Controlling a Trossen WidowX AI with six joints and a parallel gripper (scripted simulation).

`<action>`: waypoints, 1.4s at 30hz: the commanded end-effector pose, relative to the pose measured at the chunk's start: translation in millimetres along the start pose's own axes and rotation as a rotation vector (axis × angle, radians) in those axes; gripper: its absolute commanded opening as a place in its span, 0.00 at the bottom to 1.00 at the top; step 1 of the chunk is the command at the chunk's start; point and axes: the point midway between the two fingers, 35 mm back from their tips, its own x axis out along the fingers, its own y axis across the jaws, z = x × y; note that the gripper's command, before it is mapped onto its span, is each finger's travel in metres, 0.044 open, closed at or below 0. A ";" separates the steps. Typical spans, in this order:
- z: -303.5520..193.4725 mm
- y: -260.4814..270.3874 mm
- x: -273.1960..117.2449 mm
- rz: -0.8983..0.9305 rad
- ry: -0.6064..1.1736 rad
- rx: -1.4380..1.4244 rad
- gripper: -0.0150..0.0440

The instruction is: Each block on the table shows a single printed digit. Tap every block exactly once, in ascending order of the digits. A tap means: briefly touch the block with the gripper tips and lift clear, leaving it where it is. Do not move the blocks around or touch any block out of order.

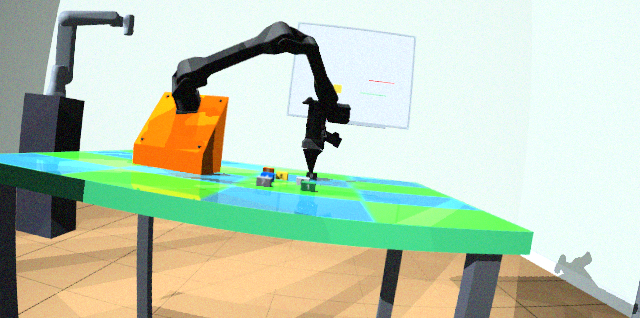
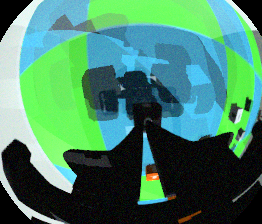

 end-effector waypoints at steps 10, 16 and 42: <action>0.6 1.2 -56.8 -0.002 0.002 -0.007 0.29; -1.4 1.0 -109.1 -0.002 0.003 -0.007 0.29; 1.2 -312.2 -110.1 -0.017 0.006 -0.010 0.29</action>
